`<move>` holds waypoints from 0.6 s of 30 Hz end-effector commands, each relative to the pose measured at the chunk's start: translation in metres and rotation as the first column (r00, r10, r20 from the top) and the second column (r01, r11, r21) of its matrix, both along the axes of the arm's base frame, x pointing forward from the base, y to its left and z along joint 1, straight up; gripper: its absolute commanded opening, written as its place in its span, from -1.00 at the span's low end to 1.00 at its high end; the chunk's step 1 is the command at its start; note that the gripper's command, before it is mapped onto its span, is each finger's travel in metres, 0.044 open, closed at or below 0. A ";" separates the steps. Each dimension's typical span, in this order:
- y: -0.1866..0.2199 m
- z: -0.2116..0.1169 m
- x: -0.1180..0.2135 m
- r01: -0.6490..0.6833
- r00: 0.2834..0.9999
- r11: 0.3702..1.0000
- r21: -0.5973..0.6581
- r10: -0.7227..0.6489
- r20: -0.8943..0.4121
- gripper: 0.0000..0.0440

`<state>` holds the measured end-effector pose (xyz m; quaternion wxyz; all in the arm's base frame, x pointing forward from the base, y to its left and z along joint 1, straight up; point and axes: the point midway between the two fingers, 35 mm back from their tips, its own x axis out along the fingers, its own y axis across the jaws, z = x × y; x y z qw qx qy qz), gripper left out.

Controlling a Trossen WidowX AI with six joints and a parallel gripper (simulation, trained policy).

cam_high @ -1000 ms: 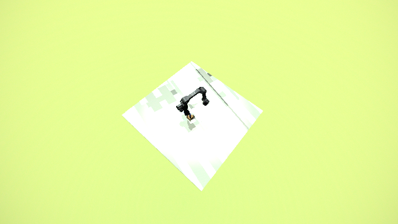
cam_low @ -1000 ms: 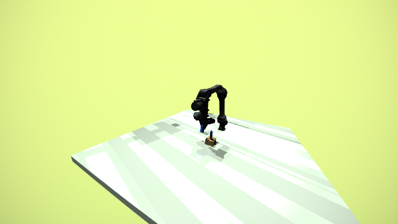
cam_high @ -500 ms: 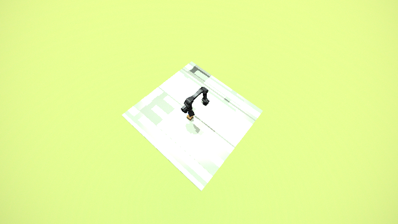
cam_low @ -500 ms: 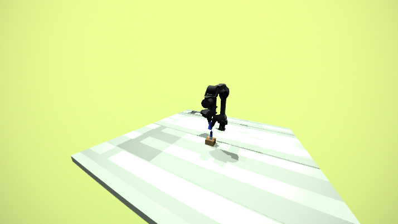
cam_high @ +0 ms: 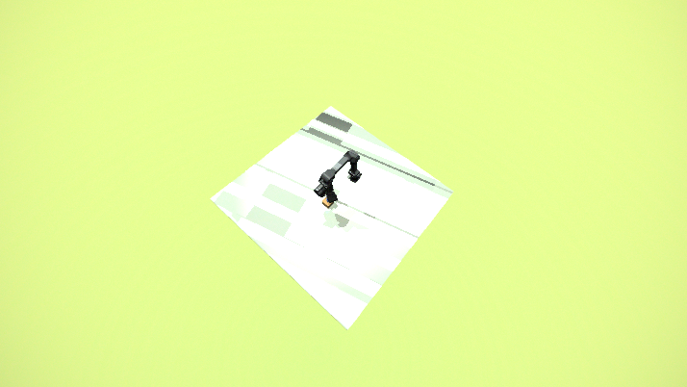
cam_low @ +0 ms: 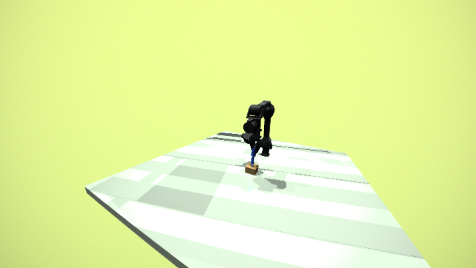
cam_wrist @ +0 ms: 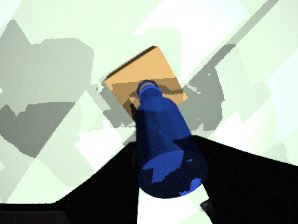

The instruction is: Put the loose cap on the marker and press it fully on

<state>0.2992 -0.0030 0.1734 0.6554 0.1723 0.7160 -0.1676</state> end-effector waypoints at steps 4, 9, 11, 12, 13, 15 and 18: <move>0.000 -0.014 -0.001 0.008 1.000 1.000 0.006 -0.008 -0.026 -1.00; -0.001 -0.028 -0.001 0.000 0.999 1.000 0.014 0.001 -0.043 -1.00; -0.001 -0.034 -0.001 -0.004 0.999 1.000 0.017 0.005 -0.048 -1.00; -0.001 -0.037 -0.001 -0.007 0.999 1.000 0.018 0.008 -0.051 -1.00; -0.001 -0.040 -0.001 -0.009 0.999 1.000 0.020 0.010 -0.053 -1.00; -0.001 -0.046 -0.001 -0.015 0.998 1.000 0.021 0.016 -0.057 -1.00; -0.002 -0.054 -0.002 -0.022 0.998 1.000 0.020 0.023 -0.065 -0.88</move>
